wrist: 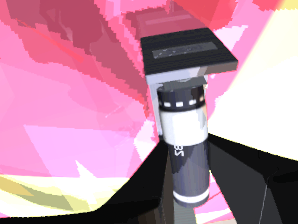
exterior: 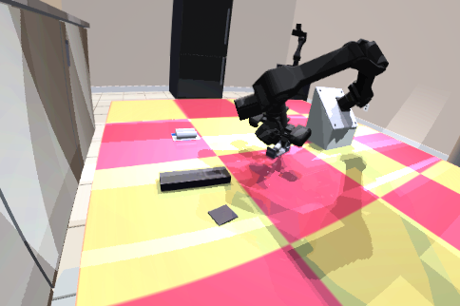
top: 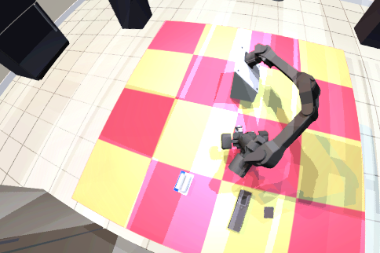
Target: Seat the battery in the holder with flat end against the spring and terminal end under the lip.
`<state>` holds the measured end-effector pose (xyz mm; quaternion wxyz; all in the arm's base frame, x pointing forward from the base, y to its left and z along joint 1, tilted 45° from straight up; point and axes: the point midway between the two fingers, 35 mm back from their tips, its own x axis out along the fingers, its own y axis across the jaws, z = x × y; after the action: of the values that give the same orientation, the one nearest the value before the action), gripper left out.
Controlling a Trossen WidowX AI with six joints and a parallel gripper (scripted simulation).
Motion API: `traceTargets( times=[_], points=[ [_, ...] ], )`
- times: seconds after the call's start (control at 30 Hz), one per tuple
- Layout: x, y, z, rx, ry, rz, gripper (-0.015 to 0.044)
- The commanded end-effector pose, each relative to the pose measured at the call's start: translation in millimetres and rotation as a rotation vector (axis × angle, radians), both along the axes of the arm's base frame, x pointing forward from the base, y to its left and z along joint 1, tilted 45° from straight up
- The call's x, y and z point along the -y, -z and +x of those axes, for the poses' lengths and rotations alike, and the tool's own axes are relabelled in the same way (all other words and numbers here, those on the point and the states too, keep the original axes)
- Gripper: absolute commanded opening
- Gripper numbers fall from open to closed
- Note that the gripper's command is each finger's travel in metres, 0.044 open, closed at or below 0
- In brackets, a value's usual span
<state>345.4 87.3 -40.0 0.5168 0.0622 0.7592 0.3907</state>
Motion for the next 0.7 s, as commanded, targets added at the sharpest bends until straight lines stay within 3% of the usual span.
traceTargets(
  times=[0.0,0.67],
  points=[
    [-1.0,2.0,4.5,0.002,0.001,0.000,0.0071],
    [-2.2,5.6,6.7,0.045,0.041,0.009,0.0071]
  ],
)
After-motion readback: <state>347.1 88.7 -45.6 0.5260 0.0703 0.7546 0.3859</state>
